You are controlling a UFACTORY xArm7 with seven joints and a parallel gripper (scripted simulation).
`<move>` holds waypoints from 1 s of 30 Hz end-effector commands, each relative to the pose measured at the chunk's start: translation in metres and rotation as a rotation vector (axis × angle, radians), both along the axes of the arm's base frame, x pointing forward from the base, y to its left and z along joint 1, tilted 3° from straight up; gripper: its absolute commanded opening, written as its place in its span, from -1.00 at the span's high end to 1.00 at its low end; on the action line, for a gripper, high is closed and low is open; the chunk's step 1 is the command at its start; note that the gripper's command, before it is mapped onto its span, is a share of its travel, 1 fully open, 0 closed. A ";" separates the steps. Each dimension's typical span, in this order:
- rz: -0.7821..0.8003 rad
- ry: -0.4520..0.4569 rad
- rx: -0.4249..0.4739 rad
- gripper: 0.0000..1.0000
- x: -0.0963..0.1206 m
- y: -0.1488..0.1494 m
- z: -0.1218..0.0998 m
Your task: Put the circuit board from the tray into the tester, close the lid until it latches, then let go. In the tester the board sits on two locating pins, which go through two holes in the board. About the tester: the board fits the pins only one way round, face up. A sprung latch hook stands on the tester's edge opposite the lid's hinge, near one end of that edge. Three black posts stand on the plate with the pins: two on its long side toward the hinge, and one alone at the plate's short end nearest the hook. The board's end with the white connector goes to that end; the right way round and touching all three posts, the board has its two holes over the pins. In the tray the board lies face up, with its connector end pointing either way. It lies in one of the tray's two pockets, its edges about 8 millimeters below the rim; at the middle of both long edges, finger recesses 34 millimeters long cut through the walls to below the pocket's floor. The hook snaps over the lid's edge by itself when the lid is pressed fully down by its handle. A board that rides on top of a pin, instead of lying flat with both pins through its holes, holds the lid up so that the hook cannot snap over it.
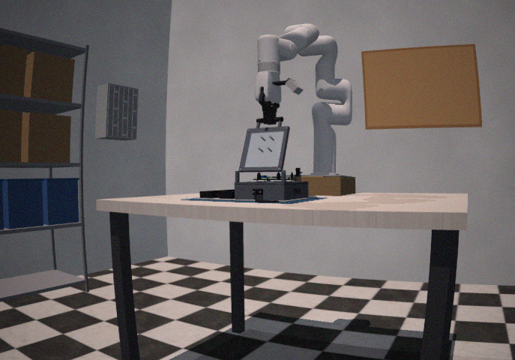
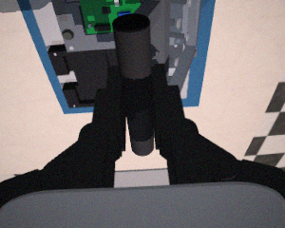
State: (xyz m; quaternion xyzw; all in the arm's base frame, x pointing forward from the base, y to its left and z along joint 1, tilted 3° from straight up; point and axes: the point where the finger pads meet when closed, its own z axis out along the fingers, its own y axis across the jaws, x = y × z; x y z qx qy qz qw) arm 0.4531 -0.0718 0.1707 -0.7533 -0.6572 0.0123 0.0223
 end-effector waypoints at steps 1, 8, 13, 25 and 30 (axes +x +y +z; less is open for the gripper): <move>-0.001 -0.005 -0.001 1.00 -0.007 0.001 -0.001; -0.001 -0.005 -0.001 1.00 -0.020 0.002 -0.007; -0.001 -0.005 -0.001 1.00 -0.025 0.003 -0.010; -0.001 -0.005 -0.001 1.00 -0.046 0.005 -0.023; -0.001 -0.005 -0.001 1.00 -0.051 0.006 -0.026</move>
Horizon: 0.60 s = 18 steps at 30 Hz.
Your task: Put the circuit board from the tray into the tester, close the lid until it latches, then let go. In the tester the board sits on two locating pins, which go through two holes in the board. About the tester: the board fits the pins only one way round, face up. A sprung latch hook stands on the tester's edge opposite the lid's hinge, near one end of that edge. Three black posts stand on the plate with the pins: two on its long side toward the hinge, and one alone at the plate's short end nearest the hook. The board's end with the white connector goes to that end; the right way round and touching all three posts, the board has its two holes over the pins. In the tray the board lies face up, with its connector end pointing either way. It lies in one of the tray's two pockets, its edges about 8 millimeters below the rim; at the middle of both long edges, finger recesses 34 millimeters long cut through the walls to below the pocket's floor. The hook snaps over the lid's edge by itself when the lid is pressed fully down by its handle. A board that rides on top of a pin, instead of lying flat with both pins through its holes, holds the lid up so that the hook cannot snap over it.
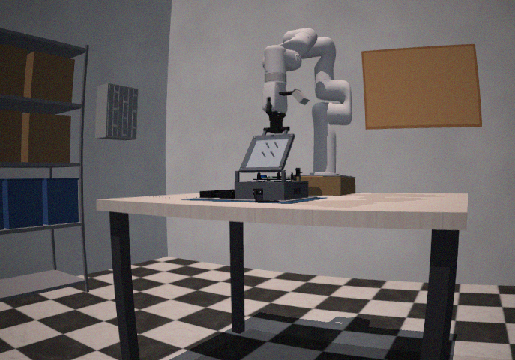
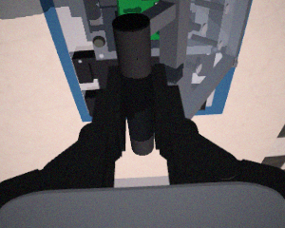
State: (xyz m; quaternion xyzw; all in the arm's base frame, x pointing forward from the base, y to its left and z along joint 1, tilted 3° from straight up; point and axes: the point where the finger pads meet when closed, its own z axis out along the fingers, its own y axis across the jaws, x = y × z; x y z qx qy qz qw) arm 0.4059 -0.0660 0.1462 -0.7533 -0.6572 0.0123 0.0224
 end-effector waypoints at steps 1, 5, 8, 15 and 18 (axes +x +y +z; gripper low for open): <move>-0.001 -0.005 -0.001 1.00 -0.005 0.000 -0.003; -0.001 -0.005 -0.001 1.00 -0.012 0.001 -0.009; -0.001 -0.005 -0.001 1.00 -0.017 0.002 -0.013; -0.001 -0.005 -0.001 1.00 -0.024 0.003 -0.021; -0.001 -0.005 -0.001 1.00 -0.029 0.004 -0.026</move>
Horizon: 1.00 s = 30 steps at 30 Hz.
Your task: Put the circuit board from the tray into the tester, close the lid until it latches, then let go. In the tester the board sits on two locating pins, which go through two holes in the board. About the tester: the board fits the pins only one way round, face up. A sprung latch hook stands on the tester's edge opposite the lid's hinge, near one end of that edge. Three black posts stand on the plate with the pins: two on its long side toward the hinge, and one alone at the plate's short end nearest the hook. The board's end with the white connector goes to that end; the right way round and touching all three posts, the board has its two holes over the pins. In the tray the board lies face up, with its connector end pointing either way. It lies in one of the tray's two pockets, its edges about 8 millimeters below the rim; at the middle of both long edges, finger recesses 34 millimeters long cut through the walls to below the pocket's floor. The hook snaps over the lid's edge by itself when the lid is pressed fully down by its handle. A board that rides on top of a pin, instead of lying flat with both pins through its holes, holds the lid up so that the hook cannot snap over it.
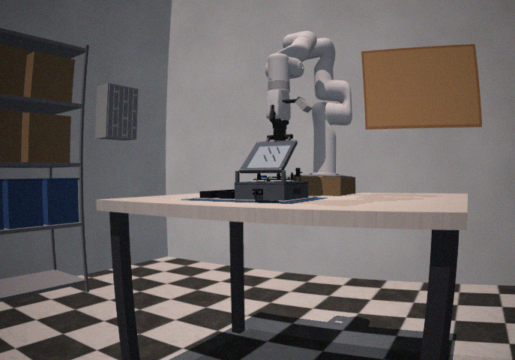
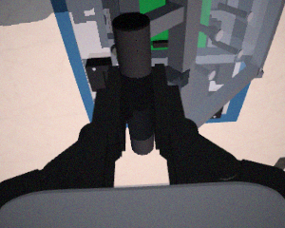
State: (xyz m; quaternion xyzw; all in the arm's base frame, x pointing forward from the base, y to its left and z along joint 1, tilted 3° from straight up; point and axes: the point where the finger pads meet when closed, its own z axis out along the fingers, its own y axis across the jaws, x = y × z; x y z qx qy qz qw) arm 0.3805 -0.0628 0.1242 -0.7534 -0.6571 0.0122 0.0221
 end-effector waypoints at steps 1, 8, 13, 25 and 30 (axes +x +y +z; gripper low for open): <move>0.000 -0.005 0.000 1.00 -0.005 0.001 -0.006; -0.001 -0.005 -0.001 1.00 -0.015 0.002 -0.019; -0.001 -0.005 -0.001 1.00 -0.021 0.003 -0.027; -0.001 -0.005 -0.001 1.00 -0.034 0.004 -0.052; -0.001 -0.005 -0.001 1.00 -0.037 0.005 -0.060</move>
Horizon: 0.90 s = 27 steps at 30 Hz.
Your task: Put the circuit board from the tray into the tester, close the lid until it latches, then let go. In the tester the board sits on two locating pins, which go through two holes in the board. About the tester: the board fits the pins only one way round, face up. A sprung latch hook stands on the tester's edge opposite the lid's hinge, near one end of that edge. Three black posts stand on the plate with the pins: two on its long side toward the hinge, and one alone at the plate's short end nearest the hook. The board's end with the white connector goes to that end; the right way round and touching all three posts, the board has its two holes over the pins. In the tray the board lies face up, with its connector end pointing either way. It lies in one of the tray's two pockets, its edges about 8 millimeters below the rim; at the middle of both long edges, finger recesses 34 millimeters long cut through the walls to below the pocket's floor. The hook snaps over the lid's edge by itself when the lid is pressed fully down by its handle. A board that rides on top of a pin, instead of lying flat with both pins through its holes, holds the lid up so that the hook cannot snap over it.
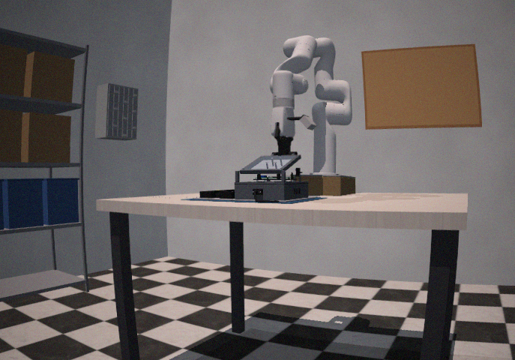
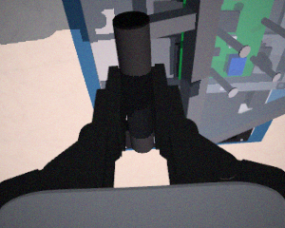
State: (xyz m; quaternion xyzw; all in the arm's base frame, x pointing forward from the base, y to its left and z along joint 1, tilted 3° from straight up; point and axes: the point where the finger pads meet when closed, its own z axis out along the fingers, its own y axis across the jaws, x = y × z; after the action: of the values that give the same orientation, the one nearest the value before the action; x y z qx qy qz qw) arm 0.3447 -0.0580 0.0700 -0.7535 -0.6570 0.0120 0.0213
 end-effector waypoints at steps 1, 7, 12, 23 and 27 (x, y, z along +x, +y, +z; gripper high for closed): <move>0.000 -0.003 0.000 1.00 -0.001 0.000 -0.006; 0.000 -0.003 0.000 1.00 -0.005 0.001 -0.016; 0.000 -0.003 0.000 1.00 -0.007 0.001 -0.024; 0.000 -0.003 0.000 1.00 -0.009 0.002 -0.035; 0.000 -0.003 0.000 1.00 -0.010 0.002 -0.040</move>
State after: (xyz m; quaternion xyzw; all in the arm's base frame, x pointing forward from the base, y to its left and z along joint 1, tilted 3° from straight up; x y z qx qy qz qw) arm 0.3337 -0.0563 0.0339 -0.7535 -0.6570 0.0121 0.0213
